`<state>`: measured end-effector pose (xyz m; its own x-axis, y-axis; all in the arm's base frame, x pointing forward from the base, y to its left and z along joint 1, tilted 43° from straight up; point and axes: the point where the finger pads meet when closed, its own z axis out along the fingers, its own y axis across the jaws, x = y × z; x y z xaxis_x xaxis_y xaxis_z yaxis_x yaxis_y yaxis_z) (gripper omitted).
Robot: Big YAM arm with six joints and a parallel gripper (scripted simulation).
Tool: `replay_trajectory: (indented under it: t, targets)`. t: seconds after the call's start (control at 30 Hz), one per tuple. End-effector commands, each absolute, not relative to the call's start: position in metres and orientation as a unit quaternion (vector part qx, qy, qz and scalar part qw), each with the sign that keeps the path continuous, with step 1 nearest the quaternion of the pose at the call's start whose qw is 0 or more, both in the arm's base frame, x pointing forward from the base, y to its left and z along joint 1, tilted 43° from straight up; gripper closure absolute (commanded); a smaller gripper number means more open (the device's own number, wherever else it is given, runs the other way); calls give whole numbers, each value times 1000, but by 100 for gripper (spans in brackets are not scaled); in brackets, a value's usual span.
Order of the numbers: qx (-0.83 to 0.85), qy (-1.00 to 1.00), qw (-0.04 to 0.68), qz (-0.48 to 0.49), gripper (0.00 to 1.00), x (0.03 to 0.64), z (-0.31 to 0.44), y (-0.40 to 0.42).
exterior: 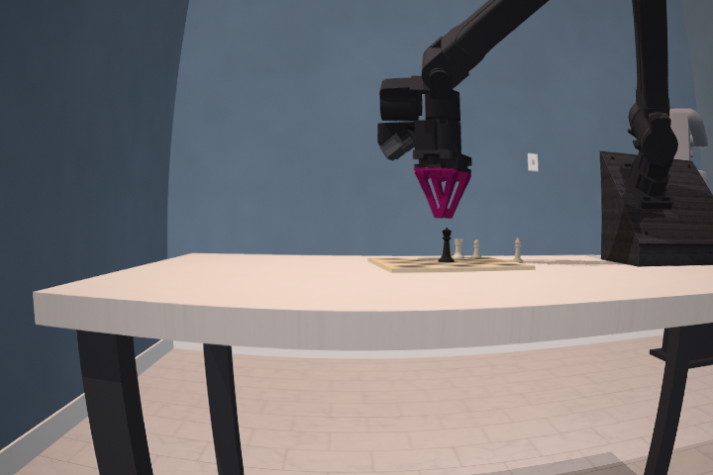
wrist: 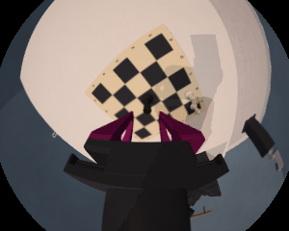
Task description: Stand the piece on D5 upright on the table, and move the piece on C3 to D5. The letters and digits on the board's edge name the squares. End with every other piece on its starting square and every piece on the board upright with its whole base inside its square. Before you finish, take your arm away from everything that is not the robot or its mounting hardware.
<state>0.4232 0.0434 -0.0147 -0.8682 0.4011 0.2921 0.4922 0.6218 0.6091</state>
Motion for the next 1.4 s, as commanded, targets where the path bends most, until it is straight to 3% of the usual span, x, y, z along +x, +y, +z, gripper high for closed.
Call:
replay_trajectory:
  t: [0.0, 1.37]
  targets:
    - [-246, -898, 74, -357, 60, 419, -22, 53]
    - [-240, -900, 58, -359, 60, 415, -7, 54]
